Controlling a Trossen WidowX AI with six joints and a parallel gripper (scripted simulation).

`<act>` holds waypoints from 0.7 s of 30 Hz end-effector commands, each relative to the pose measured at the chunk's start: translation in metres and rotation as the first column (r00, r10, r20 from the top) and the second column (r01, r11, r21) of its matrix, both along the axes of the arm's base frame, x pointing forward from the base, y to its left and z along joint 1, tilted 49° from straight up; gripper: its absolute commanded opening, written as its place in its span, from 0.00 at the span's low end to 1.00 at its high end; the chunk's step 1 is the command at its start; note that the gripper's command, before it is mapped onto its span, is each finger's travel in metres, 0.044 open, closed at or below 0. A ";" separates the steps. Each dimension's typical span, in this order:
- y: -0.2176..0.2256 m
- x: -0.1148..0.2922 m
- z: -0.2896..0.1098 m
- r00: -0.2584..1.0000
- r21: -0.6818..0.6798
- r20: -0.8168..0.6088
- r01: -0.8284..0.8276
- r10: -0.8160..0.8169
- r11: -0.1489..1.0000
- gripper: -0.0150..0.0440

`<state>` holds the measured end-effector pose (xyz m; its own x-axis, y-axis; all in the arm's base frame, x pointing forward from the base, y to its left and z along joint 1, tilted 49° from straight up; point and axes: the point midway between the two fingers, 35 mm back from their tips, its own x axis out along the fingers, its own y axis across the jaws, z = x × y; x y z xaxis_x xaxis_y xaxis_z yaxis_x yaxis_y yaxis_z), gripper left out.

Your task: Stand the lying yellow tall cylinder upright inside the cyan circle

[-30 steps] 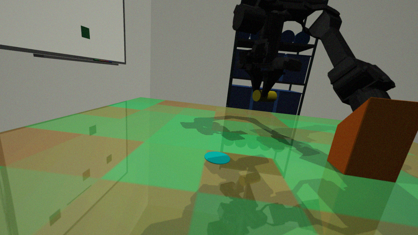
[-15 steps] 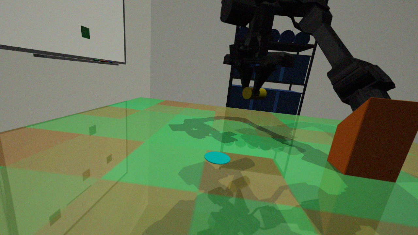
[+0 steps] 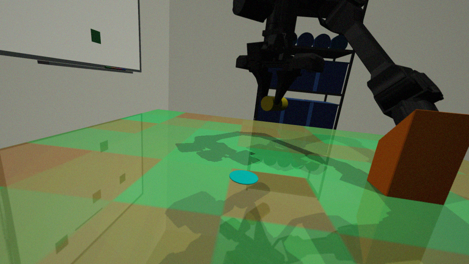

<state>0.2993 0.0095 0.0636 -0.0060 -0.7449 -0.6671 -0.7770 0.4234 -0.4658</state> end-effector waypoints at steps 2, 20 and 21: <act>0.009 0.009 -0.008 0.999 0.006 -0.031 -0.032 0.032 0.999 0.43; 0.041 0.034 -0.048 0.972 0.018 -0.173 -0.160 0.160 0.987 0.43; 0.043 0.035 -0.051 0.969 0.019 -0.180 -0.166 0.167 0.986 0.43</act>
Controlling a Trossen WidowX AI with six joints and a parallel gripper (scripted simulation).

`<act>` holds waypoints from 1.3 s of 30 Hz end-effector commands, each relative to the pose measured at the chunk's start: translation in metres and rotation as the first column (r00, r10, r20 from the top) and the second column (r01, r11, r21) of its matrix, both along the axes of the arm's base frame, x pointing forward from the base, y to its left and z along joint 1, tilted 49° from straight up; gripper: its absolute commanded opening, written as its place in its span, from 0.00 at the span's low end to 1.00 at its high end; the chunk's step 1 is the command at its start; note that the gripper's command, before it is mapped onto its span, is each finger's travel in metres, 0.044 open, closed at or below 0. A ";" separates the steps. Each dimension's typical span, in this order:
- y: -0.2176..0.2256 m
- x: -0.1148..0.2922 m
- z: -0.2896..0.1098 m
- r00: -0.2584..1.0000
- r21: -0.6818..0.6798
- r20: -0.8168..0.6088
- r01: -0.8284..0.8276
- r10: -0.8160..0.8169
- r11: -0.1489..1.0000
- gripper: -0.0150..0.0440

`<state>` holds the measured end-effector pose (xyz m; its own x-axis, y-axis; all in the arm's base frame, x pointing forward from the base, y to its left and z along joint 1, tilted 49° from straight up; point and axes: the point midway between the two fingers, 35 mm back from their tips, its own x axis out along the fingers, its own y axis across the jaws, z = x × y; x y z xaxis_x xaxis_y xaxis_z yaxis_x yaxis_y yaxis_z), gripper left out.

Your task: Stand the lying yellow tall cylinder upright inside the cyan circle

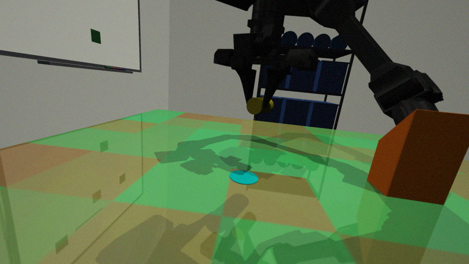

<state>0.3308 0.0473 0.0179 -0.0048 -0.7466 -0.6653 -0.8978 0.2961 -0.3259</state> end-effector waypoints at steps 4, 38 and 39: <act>0.011 0.007 -0.014 0.998 0.005 -0.042 -0.041 0.041 0.999 0.43; -0.002 -0.003 -0.030 0.995 0.226 -0.101 0.036 -0.013 0.974 0.43; -0.002 -0.004 -0.031 0.995 0.233 -0.102 0.038 -0.014 0.972 0.43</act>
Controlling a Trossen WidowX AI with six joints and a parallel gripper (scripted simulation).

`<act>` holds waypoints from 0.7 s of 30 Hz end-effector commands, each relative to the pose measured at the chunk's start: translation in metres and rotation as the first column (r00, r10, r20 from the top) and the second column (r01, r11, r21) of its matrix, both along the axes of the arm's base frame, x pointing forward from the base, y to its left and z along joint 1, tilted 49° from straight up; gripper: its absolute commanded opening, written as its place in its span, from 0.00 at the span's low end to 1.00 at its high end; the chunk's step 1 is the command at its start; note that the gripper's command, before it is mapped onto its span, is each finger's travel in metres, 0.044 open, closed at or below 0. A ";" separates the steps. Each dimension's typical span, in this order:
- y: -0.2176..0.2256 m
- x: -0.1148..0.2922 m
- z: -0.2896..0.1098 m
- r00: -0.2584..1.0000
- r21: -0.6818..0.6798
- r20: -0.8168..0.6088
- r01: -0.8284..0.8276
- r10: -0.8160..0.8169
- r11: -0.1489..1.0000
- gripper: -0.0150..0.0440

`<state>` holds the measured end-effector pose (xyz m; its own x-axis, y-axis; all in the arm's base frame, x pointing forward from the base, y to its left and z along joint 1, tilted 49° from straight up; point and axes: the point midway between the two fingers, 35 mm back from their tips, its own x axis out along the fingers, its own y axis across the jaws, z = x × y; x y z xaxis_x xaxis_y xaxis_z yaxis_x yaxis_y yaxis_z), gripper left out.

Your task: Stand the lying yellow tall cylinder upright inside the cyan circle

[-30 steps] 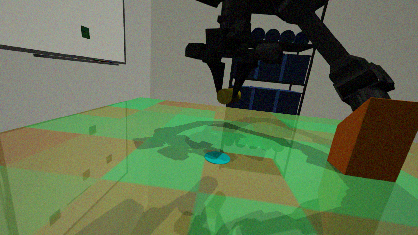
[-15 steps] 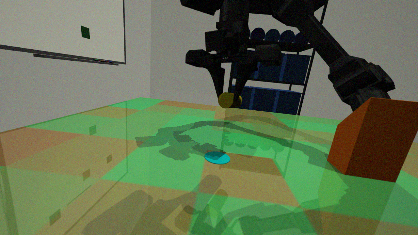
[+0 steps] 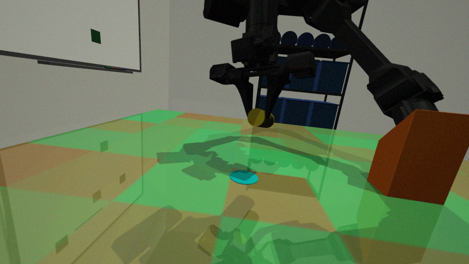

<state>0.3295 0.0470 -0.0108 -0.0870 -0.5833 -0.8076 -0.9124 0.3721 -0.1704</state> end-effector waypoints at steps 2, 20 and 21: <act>-0.002 -0.003 -0.003 1.000 0.032 -0.012 0.006 -0.005 0.999 0.43; -0.006 -0.007 -0.010 0.999 0.165 -0.027 0.028 -0.024 0.986 0.43; -0.006 -0.007 -0.010 0.999 0.172 -0.027 0.029 -0.024 0.985 0.43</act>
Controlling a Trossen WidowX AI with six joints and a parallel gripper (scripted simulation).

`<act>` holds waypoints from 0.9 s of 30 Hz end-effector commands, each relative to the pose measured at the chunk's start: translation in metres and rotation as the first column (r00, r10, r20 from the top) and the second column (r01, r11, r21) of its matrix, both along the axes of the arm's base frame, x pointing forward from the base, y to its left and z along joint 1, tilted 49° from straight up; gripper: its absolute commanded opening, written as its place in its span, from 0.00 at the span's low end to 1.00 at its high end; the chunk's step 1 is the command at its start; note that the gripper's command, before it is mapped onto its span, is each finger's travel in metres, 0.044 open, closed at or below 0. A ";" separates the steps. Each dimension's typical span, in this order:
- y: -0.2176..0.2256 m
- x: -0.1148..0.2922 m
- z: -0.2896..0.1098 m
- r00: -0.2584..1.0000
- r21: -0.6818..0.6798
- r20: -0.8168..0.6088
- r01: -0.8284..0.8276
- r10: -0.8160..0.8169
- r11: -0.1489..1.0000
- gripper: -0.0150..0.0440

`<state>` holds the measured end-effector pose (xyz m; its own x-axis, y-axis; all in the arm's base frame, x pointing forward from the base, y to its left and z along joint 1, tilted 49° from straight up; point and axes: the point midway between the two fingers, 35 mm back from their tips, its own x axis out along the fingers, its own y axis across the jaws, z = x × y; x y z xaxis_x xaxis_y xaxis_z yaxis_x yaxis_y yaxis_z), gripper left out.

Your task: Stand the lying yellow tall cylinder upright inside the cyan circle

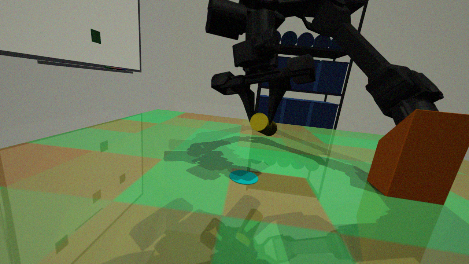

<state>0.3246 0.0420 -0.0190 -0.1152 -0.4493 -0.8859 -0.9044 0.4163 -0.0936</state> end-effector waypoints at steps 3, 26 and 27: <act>-0.001 -0.003 -0.003 1.000 0.041 -0.008 0.002 -0.002 0.999 0.43; -0.004 -0.005 -0.008 1.000 0.211 0.004 0.007 -0.008 0.977 0.43; -0.004 -0.005 -0.008 1.000 0.218 0.005 0.007 -0.008 0.976 0.43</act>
